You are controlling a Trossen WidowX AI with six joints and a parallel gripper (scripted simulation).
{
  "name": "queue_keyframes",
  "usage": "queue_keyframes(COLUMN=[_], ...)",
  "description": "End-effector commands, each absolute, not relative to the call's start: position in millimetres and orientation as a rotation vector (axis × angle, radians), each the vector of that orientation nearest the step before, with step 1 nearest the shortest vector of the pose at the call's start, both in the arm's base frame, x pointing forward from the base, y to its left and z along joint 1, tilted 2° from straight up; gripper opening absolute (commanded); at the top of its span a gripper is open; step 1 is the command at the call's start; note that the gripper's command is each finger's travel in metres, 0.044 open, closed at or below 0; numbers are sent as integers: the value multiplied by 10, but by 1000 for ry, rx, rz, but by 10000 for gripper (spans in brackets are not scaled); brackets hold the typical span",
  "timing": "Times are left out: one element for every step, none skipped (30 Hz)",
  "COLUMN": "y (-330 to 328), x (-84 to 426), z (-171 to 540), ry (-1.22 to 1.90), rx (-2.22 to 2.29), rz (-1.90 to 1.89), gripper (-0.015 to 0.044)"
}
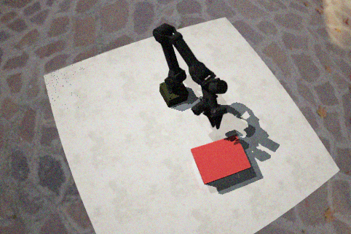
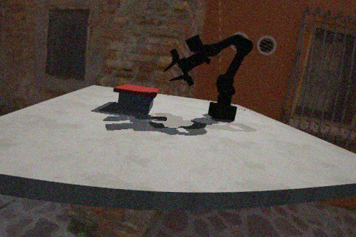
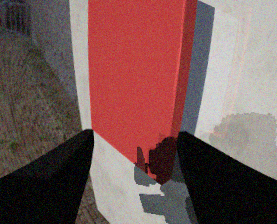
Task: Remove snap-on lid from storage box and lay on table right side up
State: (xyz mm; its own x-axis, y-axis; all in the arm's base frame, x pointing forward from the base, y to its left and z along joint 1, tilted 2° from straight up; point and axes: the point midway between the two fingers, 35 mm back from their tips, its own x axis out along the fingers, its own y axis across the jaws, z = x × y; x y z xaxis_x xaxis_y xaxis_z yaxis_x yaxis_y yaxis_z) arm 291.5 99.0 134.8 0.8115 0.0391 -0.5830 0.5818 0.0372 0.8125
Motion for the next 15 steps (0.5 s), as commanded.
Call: queue_keyframes(y=[960, 960, 960, 960, 961, 961, 962, 964, 966, 967, 969, 971, 973, 975, 976], x=[2869, 2869, 2869, 2869, 2871, 2875, 2882, 2890, 2901, 2914, 2927, 2940, 2953, 2966, 2979], z=[941, 941, 941, 941, 940, 938, 934, 930, 924, 917, 910, 902, 895, 887, 879], ry=[543, 543, 543, 543, 543, 543, 543, 543, 543, 543, 543, 543, 543, 543, 543], rx=[1481, 1481, 1481, 1481, 1481, 1481, 1481, 1481, 1481, 1481, 1481, 1481, 1481, 1481, 1481], rz=[-468, -468, -468, -468, -468, -468, -468, -468, -468, -468, -468, -468, -468, -468, -468], gripper=[235, 235, 235, 235, 235, 235, 235, 235, 235, 235, 235, 235, 235, 235, 235])
